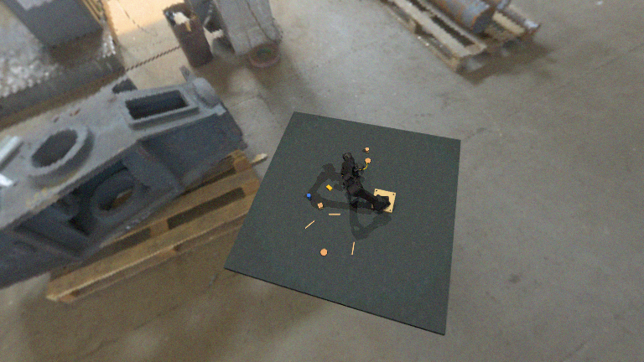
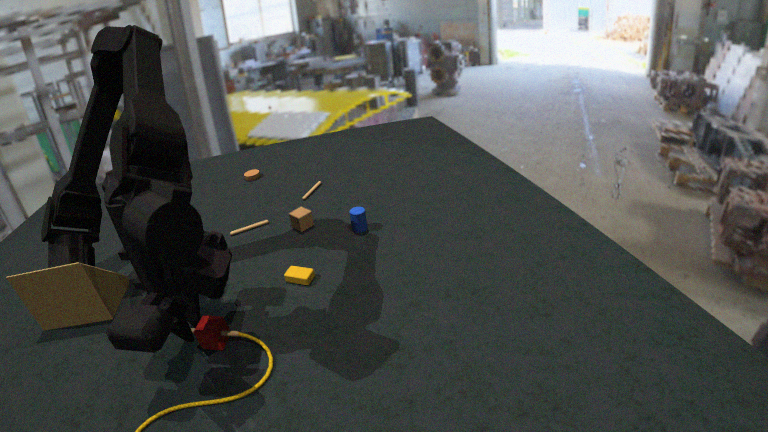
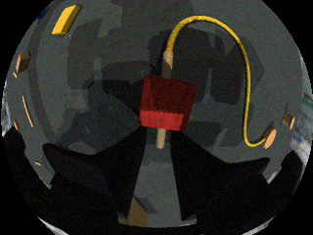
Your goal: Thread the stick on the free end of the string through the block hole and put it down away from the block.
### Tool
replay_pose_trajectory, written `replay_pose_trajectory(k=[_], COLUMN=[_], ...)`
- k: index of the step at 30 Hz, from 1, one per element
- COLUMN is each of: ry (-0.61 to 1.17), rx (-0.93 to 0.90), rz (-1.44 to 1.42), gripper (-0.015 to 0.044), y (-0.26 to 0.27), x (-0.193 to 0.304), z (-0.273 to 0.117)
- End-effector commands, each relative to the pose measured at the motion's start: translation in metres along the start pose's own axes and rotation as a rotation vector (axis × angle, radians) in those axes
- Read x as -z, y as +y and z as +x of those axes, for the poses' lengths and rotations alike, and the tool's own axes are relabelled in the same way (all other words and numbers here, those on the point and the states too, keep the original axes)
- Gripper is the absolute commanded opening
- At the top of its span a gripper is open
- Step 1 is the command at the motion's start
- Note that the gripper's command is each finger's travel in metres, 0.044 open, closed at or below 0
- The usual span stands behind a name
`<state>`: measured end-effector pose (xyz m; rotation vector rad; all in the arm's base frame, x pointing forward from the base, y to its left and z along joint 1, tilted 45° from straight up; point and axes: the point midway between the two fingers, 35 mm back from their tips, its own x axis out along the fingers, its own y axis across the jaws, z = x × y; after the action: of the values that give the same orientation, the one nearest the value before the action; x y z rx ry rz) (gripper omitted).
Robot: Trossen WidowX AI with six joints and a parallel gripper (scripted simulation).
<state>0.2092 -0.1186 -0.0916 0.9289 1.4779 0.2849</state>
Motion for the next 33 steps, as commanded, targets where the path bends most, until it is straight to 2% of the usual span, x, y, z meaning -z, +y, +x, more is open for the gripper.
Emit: replay_pose_trajectory(k=[1, 3, 33], ry=[0.0, 0.0, -0.08], rx=[0.0, 0.0, 0.009], rz=[0.0, 0.0, 0.044], gripper=[0.0042, 0.0, 0.0], y=[0.0, 0.0, 0.002], x=[0.0, 0.0, 0.015], z=[0.0, 0.0, 0.002])
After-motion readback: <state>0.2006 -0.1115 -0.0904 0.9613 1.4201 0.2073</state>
